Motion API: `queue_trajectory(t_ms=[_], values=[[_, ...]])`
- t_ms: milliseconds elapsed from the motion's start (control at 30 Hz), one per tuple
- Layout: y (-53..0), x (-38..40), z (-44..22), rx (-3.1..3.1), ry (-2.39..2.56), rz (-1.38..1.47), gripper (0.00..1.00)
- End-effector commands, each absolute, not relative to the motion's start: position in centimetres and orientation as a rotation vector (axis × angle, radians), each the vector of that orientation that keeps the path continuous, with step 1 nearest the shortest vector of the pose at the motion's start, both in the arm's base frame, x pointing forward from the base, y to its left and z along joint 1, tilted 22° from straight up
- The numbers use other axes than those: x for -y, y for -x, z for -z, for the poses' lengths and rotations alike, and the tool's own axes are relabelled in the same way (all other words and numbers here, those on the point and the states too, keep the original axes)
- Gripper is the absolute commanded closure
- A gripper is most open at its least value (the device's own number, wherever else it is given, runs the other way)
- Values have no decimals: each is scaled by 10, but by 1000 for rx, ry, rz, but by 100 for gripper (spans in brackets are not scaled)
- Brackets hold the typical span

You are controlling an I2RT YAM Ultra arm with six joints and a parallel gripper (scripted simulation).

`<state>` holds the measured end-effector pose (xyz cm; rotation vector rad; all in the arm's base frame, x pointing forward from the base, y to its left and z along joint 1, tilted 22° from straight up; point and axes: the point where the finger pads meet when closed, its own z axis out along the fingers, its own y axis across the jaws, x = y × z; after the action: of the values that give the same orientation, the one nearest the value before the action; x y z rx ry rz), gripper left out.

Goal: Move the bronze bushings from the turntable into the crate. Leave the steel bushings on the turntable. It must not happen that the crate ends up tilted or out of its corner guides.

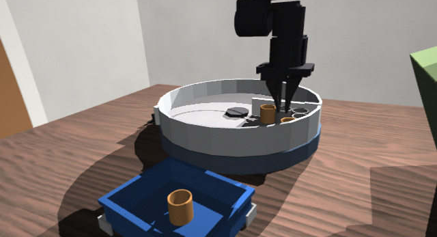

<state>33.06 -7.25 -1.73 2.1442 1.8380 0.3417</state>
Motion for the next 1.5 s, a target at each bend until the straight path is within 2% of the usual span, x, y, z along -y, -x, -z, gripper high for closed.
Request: queue_trajectory(t_ms=[0,1467], values=[[-326,75,14,-1820,-2138,-335,85],[-331,79,8,-1806,-2126,-347,85]])
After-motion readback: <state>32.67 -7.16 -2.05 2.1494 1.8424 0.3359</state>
